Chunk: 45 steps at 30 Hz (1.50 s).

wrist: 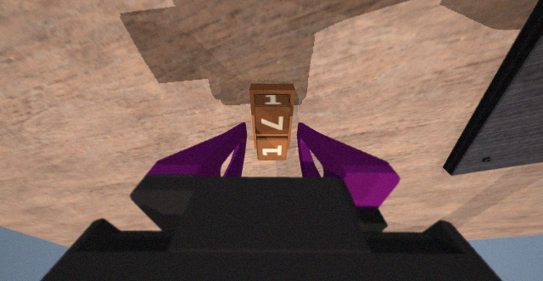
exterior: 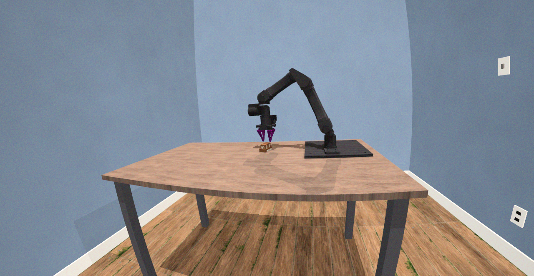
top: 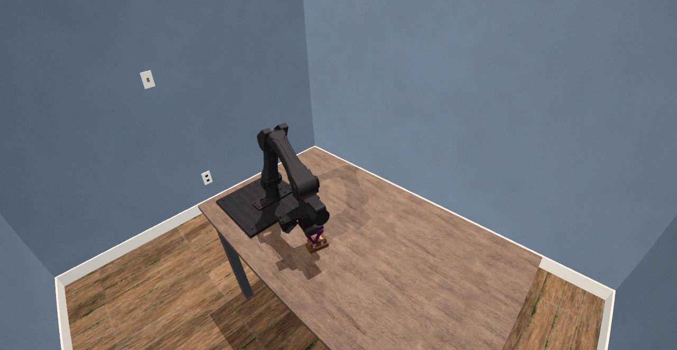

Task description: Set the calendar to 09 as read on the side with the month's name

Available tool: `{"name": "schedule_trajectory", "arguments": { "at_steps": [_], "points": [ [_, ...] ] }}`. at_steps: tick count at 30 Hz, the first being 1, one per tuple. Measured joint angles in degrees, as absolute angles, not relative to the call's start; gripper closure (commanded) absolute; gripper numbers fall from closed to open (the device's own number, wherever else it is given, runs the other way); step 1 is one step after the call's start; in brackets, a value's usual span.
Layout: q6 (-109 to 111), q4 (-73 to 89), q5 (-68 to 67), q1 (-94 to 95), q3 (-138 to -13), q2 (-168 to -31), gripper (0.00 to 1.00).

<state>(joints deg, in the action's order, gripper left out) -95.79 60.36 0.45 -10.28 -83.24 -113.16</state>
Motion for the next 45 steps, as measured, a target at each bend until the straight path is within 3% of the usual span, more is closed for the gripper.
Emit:
{"name": "schedule_trajectory", "arguments": {
  "at_steps": [45],
  "points": [
    [-95.77, 57.58, 0.45, -10.28, -80.77, -114.34, 0.53]
  ]
}}
